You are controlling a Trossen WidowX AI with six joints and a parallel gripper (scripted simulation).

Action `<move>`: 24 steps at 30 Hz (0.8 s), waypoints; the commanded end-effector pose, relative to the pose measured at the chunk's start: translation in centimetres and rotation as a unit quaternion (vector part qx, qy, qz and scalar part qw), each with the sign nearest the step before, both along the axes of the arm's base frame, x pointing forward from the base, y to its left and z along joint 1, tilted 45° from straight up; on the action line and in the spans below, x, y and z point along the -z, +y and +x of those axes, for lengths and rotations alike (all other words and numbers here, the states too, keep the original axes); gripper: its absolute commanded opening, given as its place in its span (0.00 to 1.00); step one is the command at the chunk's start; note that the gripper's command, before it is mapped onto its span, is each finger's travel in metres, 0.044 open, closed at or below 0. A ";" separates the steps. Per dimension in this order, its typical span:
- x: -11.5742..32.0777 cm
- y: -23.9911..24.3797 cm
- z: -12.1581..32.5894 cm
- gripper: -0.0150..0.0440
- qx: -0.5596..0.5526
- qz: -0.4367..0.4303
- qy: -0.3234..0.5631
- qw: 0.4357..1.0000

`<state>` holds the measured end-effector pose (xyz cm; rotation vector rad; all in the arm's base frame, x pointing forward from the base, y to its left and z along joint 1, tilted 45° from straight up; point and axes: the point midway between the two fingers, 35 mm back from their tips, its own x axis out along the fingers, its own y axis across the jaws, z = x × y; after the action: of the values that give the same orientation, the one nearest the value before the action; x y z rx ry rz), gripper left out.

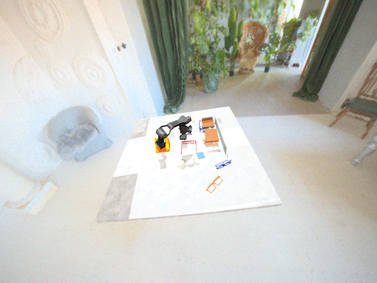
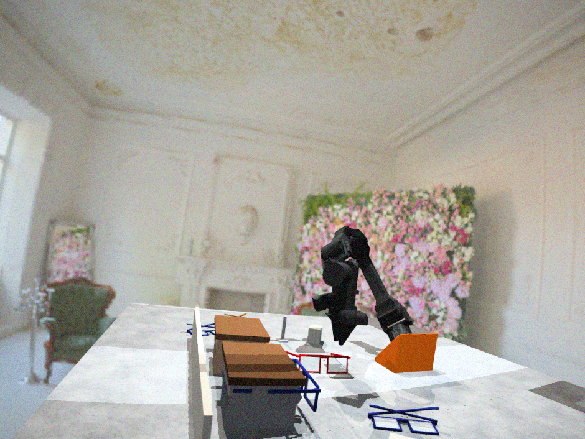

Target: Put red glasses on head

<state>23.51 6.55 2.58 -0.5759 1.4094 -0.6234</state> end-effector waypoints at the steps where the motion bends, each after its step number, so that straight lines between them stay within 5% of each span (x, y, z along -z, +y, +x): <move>1: -0.2 0.0 0.0 0.49 0.004 0.002 -0.002 1.000; 24: 2.1 -2.1 0.3 0.49 0.004 0.002 -0.003 1.000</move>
<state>23.85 4.96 0.94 -0.5543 1.4043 -0.6231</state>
